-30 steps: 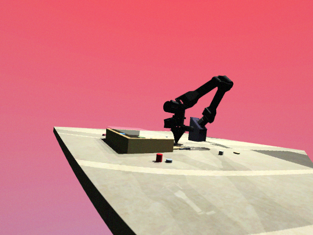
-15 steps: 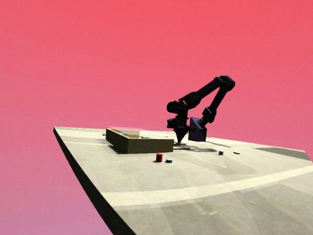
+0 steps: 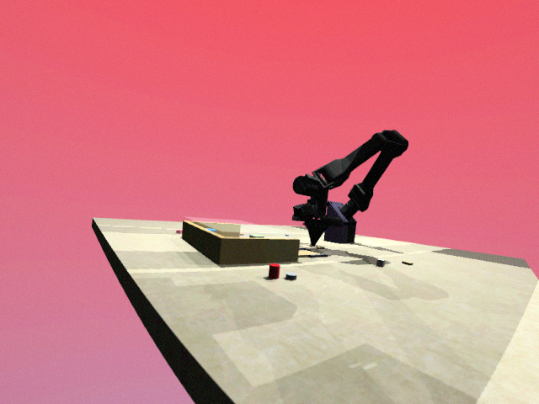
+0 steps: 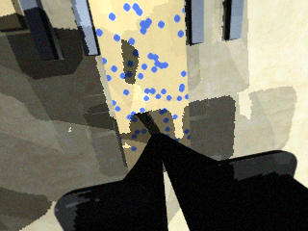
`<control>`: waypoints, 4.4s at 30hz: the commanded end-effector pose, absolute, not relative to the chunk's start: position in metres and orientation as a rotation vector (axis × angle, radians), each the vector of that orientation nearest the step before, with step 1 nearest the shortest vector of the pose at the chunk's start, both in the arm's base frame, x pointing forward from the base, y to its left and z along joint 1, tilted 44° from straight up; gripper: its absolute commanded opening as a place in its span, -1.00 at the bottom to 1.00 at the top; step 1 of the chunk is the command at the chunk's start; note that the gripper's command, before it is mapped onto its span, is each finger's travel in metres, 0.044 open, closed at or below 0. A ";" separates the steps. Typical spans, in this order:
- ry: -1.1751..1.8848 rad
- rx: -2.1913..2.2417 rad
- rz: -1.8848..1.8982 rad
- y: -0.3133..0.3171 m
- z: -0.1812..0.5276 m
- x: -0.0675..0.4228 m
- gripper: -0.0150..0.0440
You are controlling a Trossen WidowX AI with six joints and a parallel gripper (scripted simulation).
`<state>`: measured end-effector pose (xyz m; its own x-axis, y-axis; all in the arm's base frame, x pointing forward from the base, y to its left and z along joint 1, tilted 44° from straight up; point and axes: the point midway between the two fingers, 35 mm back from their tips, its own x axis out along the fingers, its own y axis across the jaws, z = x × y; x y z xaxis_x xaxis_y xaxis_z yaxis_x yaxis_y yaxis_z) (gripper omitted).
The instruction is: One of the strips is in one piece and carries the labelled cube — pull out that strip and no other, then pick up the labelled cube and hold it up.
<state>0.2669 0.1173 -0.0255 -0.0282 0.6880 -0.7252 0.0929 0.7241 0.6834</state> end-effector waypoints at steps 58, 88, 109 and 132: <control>1.587 0.666 0.539 0.124 -0.023 0.200 -0.49; 1.586 0.664 0.537 0.091 0.011 0.213 -0.49; 1.579 0.657 0.543 0.087 0.008 0.287 1.00; 1.574 0.655 0.543 0.077 0.007 0.363 1.00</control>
<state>0.3509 0.0796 0.0086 -0.0519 0.6918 -0.7203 0.0996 0.7212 0.6855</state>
